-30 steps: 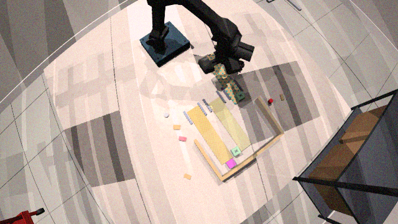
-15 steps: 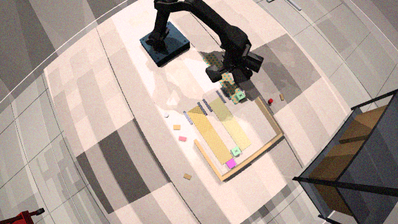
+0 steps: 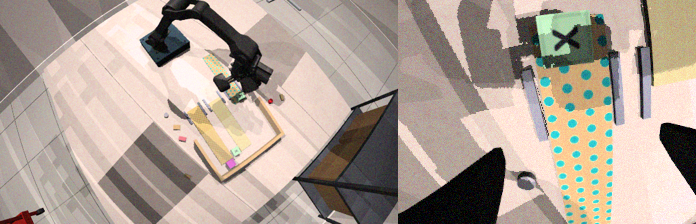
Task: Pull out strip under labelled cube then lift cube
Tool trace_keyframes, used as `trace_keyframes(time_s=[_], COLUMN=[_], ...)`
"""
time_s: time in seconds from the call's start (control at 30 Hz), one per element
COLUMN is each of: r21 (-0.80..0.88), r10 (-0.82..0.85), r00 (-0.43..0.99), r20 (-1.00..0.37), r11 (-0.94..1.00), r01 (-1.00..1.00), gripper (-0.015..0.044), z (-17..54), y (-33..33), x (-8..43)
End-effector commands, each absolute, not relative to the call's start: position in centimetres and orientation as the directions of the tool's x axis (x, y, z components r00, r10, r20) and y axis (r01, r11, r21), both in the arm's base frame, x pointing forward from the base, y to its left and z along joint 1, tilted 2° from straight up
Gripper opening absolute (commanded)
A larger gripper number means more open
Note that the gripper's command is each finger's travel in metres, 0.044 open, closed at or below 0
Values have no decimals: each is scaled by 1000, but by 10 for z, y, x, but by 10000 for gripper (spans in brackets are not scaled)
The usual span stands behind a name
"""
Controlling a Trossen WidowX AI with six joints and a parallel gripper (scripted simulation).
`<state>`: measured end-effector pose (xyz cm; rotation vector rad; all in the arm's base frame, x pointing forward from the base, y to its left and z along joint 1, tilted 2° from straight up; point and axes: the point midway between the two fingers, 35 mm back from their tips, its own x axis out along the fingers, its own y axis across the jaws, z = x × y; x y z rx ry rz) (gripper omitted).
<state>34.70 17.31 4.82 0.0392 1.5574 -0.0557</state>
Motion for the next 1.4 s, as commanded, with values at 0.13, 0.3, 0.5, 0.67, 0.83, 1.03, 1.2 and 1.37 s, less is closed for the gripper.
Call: trace_keyframes(time_s=[0.13, 0.3, 0.5, 0.67, 0.83, 1.03, 1.2, 1.37], r21=[-12, -12, -12, -12, -12, -12, -12, -12], r10=[-13, -13, -13, -13, -13, -13, -13, -13], r00=[18, 19, 19, 19, 19, 20, 19, 19], r20=[-1000, -1000, -1000, -1000, -1000, -1000, -1000, -1000], r11=[998, 998, 998, 998, 998, 998, 998, 998], r01=[60, 60, 60, 60, 60, 60, 60, 60], gripper=[440, 440, 387, 256, 250, 250, 250, 250], z=[52, 55, 55, 47, 39, 29, 21, 13], y=[173, 172, 171, 172, 172, 171, 171, 171], x=[375, 391, 400, 400, 401, 401, 401, 401])
